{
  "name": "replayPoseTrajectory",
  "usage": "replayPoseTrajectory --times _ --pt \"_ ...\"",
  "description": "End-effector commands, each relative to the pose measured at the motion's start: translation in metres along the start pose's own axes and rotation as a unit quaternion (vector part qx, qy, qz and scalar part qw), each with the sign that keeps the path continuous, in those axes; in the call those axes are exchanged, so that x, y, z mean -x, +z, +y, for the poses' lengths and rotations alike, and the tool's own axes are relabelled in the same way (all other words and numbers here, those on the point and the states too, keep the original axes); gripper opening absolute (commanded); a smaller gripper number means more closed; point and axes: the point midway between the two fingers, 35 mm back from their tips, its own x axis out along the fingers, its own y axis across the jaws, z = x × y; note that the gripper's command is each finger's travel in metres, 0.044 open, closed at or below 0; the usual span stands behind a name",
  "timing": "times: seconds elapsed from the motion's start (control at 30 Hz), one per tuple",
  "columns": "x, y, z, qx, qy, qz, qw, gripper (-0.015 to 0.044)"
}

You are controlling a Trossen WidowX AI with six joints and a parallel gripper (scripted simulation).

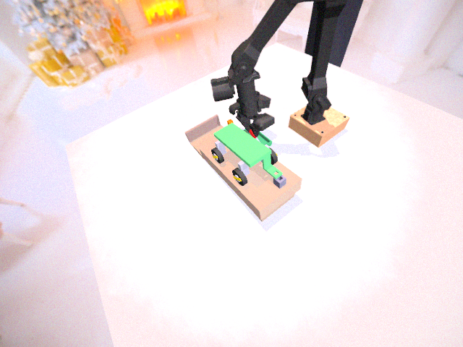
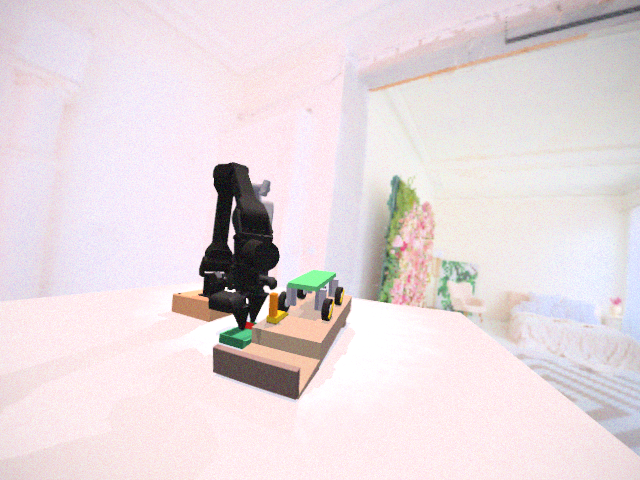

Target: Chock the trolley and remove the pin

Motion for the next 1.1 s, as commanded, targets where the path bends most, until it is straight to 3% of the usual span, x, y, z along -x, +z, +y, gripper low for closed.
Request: replayPoseTrajectory --times 0.0,0.4,0.6,1.0,1.07 --pt "-0.002 0.0 0.003 0.001 0.001 -0.001 1.0 0.019" --pt "-0.005 -0.001 0.007 0.001 0.001 -0.001 1.0 0.019" --pt "-0.004 0.0 0.006 0.0 0.0 0.0 1.0 0.034" --pt "0.019 0.001 0.001 0.001 0.001 -0.001 1.0 0.034" --pt "0.023 0.001 0.0 0.001 0.001 -0.001 1.0 0.0393"
